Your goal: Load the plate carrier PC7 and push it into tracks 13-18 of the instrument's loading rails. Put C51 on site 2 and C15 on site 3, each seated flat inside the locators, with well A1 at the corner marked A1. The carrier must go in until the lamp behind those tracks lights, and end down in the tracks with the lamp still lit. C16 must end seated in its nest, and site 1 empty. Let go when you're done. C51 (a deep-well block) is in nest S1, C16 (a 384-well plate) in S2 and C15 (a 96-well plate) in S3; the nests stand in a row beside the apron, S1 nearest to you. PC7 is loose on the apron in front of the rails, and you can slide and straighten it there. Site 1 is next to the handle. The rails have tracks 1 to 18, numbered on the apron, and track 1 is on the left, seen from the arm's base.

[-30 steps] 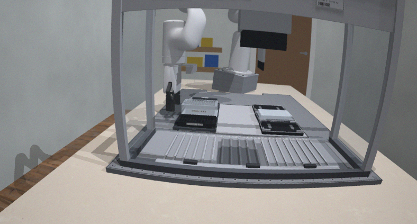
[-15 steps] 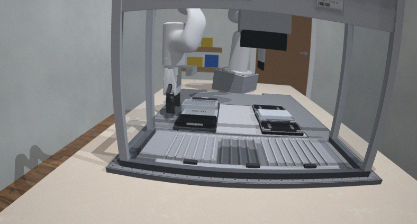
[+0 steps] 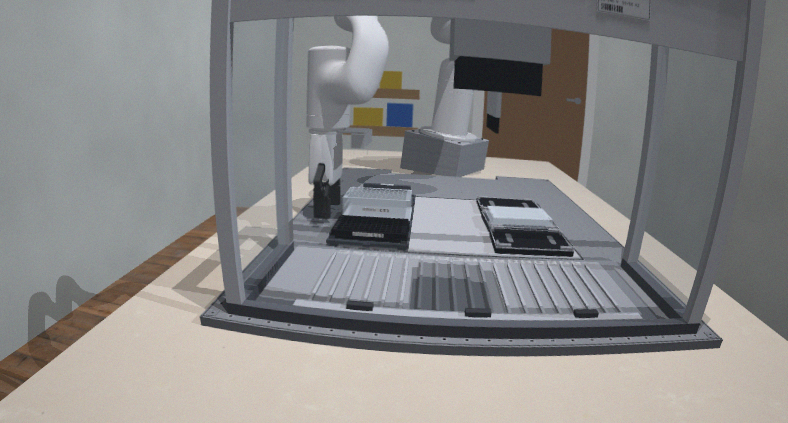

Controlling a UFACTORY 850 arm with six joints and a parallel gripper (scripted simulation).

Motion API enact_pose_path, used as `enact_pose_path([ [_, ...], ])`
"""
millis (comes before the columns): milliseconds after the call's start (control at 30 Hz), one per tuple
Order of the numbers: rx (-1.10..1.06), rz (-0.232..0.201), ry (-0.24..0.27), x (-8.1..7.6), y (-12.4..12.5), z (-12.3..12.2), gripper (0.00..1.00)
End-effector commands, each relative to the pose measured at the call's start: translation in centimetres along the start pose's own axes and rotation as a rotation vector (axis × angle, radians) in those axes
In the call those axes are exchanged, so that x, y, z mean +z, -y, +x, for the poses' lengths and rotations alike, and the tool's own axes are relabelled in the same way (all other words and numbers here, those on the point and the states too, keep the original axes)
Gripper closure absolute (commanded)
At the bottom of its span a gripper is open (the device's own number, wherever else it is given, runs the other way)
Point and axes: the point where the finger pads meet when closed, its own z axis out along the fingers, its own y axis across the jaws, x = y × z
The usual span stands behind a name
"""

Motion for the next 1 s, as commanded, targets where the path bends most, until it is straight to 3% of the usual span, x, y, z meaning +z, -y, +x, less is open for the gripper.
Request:
enact_pose_path([
  [0,0.000,-0.002,0.001,0.11,-0.09,-0.04,0.00],
  [967,0.000,-0.002,0.001,0.31,-0.09,0.66,0.00],
])
